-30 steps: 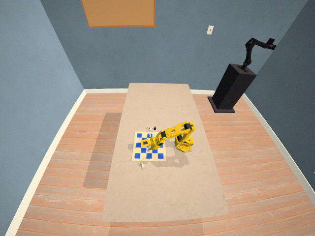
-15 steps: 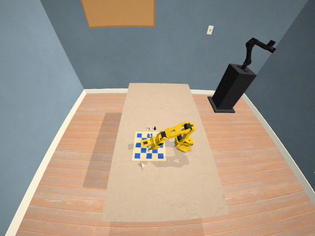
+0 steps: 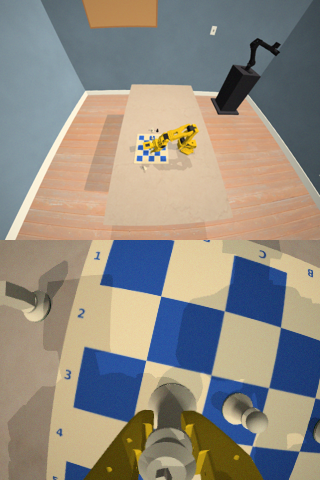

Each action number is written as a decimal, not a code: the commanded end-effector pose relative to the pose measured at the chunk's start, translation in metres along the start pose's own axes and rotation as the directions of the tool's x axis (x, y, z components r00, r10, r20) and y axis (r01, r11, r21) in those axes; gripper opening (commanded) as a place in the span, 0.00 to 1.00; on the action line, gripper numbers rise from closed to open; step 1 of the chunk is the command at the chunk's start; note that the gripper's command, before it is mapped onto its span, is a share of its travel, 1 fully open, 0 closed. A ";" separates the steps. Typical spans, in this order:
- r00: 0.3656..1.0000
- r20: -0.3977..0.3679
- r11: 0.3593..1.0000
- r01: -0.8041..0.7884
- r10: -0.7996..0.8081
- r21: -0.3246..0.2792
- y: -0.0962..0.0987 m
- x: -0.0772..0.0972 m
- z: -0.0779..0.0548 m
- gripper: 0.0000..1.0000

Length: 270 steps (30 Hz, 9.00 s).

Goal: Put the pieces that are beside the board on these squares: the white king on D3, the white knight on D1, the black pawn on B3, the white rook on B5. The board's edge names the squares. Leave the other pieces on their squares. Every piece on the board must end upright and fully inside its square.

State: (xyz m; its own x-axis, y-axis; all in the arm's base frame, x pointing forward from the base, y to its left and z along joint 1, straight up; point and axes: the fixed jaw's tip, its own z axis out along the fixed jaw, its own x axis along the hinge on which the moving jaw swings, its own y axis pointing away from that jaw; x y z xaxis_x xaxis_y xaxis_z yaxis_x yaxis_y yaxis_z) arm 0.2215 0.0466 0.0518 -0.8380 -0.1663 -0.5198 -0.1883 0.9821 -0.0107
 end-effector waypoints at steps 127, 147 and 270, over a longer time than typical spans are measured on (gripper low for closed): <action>1.000 0.001 1.000 -0.001 0.001 -0.017 0.007 -0.014 -0.029 0.12; 0.997 0.006 0.995 0.075 -0.075 -0.062 0.028 -0.039 -0.029 0.13; 0.967 0.031 0.953 0.253 -0.251 -0.169 0.094 -0.024 0.058 0.13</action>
State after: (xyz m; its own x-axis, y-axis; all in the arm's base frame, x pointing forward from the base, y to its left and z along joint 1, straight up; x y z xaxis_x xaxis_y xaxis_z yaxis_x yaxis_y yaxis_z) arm 0.2573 0.1477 0.0213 -0.7423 -0.3987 -0.5385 -0.4734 0.8808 0.0004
